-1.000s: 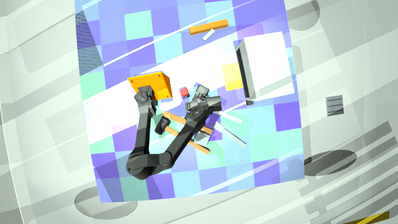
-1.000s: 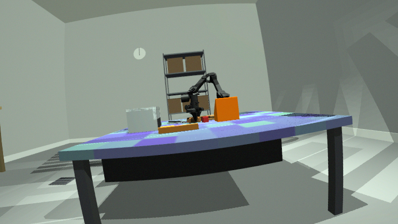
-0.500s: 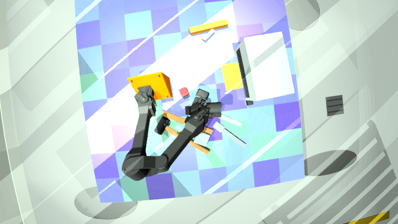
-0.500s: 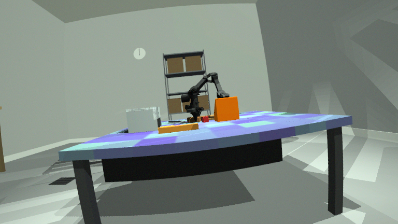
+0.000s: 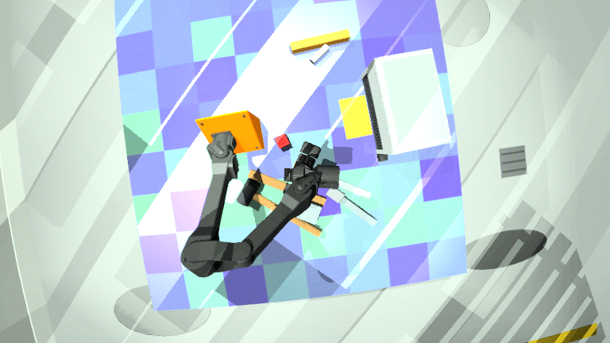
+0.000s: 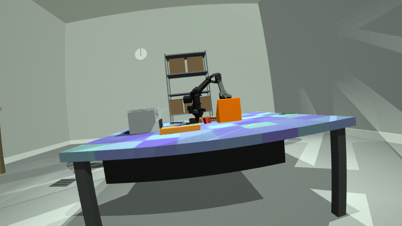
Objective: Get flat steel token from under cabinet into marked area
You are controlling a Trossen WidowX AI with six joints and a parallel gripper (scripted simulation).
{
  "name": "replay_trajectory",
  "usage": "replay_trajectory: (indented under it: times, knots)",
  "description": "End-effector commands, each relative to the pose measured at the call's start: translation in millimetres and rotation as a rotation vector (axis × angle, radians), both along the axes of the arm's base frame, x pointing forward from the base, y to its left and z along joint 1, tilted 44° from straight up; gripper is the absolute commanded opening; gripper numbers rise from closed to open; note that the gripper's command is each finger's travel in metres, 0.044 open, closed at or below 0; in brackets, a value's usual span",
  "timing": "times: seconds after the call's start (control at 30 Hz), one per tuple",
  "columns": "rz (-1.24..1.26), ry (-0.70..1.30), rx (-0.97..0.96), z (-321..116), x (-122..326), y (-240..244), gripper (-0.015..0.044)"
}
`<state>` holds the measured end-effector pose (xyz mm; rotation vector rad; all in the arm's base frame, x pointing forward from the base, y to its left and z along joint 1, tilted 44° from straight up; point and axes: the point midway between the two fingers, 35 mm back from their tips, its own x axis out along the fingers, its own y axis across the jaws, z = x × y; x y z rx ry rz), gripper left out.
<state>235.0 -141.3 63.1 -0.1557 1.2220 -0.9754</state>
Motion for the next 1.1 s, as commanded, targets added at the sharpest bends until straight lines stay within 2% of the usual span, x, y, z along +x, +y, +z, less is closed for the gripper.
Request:
replay_trajectory:
  times: [0.0, 1.07]
  knots:
    - [-0.003, -0.011, -0.002, 5.5, 1.0, -3.9, 0.0000]
    - [-0.003, -0.011, -0.004, 25.8, -3.9, -24.4, 0.0000]
